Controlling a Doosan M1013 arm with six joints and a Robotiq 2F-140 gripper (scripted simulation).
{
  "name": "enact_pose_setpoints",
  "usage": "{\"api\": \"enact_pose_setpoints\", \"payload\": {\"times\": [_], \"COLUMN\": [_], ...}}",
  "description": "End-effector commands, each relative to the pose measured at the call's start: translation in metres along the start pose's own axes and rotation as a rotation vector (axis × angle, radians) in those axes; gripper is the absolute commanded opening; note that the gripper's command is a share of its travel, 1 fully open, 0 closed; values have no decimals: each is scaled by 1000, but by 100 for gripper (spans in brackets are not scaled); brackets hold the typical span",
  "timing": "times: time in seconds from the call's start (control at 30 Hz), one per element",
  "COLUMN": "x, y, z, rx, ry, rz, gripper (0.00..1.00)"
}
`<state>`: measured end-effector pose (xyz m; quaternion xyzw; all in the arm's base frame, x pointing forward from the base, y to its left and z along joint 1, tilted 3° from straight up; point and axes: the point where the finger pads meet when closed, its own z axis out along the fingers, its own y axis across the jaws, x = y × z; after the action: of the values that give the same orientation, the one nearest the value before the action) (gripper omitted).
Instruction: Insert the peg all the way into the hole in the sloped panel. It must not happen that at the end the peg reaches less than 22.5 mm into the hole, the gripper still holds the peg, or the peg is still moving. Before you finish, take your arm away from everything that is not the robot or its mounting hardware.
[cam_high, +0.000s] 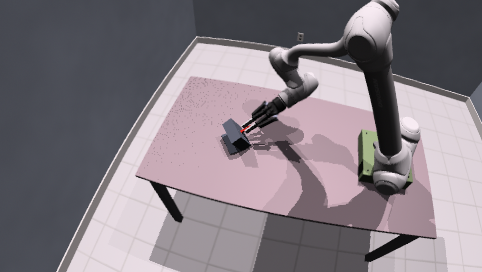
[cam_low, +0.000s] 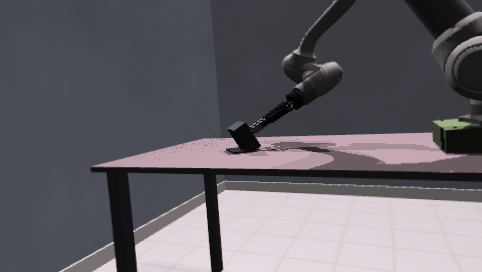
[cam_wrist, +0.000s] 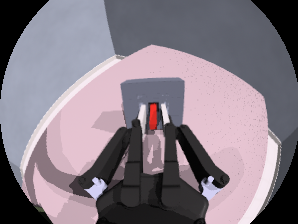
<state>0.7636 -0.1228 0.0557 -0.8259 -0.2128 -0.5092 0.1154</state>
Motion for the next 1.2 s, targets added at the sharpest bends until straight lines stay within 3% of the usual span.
{"api": "enact_pose_setpoints", "payload": {"times": [0.0, 0.37, 1.17], "x": [0, 0, 1], "y": [0, 0, 1], "z": [0, -3, -73], "rx": [0, 0, 0], "ry": [0, 0, 1], "rz": [0, 0, 0], "gripper": [23, 39, 78]}}
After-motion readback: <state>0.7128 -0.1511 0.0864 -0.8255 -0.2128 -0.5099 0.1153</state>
